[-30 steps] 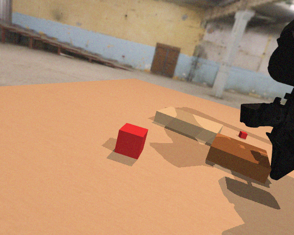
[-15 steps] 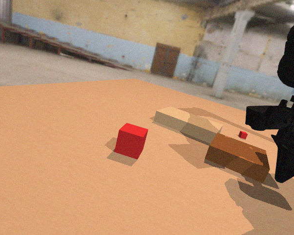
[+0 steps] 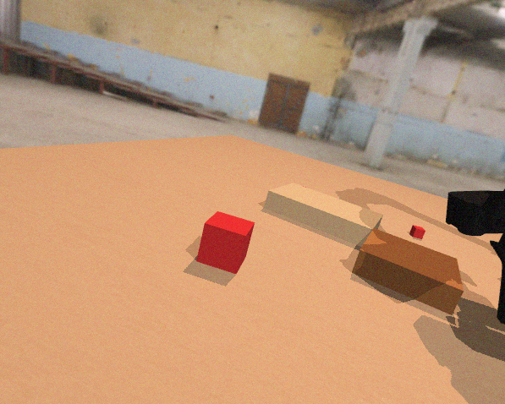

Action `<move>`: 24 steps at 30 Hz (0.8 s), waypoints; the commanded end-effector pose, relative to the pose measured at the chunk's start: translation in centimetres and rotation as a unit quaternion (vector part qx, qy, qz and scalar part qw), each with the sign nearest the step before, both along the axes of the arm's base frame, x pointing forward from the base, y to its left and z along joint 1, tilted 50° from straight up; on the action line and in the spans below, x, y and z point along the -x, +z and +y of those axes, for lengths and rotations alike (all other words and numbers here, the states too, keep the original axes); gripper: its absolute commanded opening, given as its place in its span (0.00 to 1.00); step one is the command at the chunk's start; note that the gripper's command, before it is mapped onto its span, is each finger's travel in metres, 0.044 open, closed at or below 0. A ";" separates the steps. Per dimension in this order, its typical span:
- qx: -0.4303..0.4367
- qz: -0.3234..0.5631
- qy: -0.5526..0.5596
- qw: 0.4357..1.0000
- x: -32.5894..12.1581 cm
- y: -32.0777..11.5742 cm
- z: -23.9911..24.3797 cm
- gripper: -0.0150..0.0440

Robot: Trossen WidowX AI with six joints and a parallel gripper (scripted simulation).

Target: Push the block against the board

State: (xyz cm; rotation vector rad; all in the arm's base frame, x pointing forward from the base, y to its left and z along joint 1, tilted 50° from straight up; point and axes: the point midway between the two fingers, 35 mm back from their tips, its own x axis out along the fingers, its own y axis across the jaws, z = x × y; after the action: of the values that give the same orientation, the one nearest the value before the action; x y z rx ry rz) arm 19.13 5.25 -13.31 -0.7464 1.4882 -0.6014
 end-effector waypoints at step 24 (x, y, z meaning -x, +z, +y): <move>-0.003 -0.076 -0.067 0.995 -1.4 6.0 2.1 0.25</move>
State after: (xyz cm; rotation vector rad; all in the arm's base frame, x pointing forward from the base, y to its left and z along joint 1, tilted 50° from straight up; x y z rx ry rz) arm 20.39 7.53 -7.76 -0.6003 1.4205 -0.7239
